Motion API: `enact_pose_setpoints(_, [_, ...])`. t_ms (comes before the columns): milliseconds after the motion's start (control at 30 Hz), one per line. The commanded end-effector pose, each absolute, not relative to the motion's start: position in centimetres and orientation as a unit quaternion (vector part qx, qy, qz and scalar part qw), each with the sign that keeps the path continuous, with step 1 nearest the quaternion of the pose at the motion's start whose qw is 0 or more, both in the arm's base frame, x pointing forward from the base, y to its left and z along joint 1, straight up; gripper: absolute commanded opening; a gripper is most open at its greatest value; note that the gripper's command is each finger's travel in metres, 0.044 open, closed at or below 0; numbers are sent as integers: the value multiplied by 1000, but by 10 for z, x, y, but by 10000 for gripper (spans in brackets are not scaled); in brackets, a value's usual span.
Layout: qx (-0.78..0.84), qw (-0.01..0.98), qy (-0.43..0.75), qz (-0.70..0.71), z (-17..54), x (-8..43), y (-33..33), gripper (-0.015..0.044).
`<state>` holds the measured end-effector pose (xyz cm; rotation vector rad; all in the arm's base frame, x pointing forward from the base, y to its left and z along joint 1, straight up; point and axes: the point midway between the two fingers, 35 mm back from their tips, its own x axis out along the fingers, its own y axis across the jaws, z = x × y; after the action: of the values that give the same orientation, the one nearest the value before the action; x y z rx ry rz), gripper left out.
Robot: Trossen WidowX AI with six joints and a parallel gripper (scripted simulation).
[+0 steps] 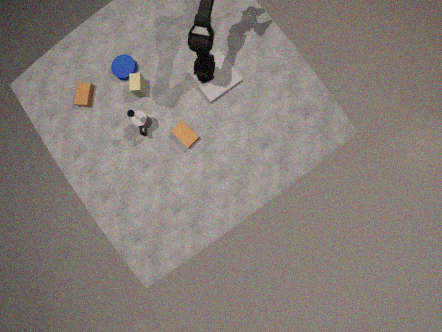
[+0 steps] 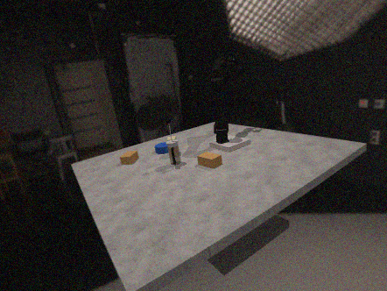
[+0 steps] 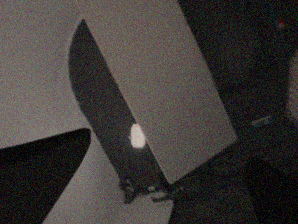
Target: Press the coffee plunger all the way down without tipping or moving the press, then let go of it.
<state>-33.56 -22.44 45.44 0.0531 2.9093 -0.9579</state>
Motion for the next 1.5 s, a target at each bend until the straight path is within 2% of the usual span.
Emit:
enact_pose_setpoints(0, [-44, 61, 936, -343, 456, -302, -249, 440])
enact_pose_setpoints(133, [-112, 102, 910, -387, 451, -266, -284, 440])
enact_pose_setpoints(400, [-273, 243, 807, -464, 440, -146, -347, 440])
enact_pose_setpoints(633, [-358, 338, 737, -464, 432, -64, -363, 440])
enact_pose_setpoints(800, [-402, 457, 638, -472, 421, 21, -361, 440])
enact_pose_setpoints(1167, [-392, 722, 417, -389, 391, 192, -285, 440])
enact_pose_setpoints(1467, [-282, 889, 283, -224, 365, 283, -161, 440])
